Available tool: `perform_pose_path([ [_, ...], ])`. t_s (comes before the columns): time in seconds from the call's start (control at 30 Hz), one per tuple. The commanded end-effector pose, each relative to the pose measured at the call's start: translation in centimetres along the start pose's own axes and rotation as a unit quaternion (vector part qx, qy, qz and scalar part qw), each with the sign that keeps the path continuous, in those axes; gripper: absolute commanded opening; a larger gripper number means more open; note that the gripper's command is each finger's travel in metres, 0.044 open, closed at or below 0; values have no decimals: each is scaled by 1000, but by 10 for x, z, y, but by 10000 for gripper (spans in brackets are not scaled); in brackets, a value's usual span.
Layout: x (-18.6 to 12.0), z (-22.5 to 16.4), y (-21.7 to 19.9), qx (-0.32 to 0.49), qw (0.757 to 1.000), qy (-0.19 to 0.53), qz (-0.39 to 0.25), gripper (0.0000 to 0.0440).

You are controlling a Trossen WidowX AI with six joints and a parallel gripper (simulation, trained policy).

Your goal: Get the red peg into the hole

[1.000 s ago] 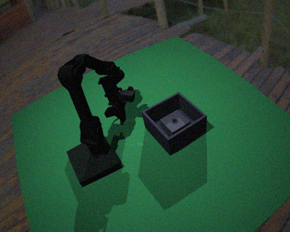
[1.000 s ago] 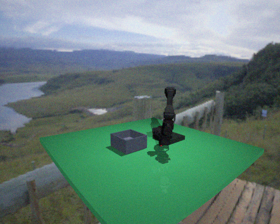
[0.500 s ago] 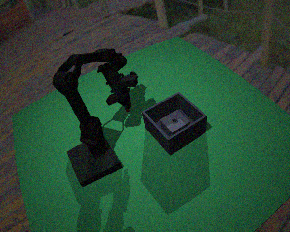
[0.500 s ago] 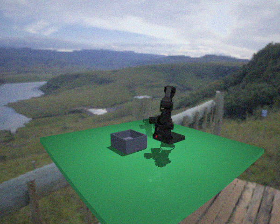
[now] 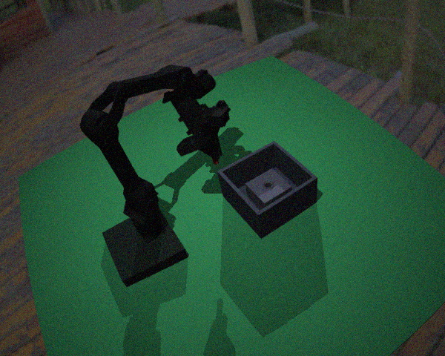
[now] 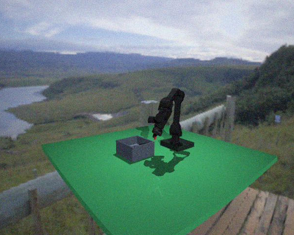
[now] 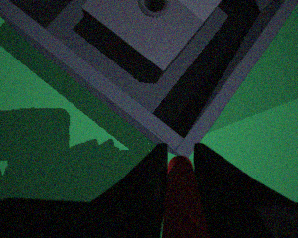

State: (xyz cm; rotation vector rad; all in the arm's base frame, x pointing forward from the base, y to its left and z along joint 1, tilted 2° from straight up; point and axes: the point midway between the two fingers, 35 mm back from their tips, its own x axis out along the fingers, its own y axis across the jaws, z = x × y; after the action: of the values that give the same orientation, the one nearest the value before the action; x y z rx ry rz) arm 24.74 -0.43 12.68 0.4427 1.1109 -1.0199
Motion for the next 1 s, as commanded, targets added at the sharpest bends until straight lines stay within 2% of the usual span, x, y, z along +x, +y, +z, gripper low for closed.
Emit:
perform_pose_path([
  [0.0, 3, 17, 1, 18, 1000, -6, 2, 0],
  [0.47, 39, 71, 1, 55, 998, -4, 4, 0],
  [0.97, 86, 107, 6, 23, 999, 18, 28, 0],
])
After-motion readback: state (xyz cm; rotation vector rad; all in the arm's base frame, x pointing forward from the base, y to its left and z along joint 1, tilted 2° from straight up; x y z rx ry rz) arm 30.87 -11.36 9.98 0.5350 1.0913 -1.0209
